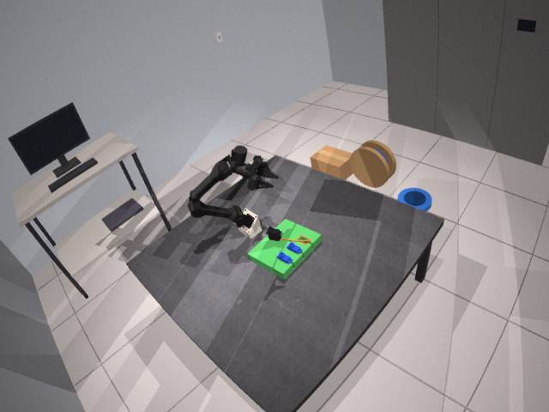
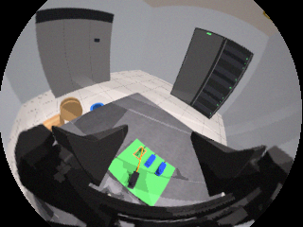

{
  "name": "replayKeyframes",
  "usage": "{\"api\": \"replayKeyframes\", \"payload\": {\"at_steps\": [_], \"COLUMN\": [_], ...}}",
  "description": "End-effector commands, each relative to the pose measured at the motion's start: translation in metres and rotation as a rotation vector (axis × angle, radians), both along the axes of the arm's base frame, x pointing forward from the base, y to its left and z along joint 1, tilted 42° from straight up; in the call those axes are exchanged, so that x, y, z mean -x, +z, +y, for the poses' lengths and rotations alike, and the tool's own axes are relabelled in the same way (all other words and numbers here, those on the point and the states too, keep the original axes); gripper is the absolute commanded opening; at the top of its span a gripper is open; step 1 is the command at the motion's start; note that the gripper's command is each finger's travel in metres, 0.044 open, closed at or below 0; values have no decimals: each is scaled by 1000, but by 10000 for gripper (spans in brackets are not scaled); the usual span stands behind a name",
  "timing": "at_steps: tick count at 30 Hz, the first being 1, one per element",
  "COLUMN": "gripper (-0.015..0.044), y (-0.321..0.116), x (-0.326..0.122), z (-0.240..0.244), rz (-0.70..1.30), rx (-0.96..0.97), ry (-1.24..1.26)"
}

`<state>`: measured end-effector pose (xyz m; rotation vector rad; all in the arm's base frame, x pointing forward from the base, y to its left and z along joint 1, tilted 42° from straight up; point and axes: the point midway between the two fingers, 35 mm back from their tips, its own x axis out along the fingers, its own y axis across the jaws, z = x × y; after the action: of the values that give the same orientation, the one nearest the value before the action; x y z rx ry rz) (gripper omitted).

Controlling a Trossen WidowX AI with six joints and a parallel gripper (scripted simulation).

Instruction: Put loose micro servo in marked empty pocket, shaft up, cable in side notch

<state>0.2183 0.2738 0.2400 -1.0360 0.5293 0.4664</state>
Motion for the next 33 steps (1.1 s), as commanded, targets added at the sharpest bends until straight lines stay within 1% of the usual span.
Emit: {"api": "replayKeyframes", "payload": {"at_steps": [1,9,18,26,33], "gripper": [440,440,440,440,440], "y": [-30,-79,-127,-158,-177], "x": [-9,-18,-15,-4,12], "z": [-14,-47,-91,-134,-170], "rz": [78,212,357,475,567], "rx": [47,132,232,327,416], "ry": [-84,-255,-472,-683,-878]}}
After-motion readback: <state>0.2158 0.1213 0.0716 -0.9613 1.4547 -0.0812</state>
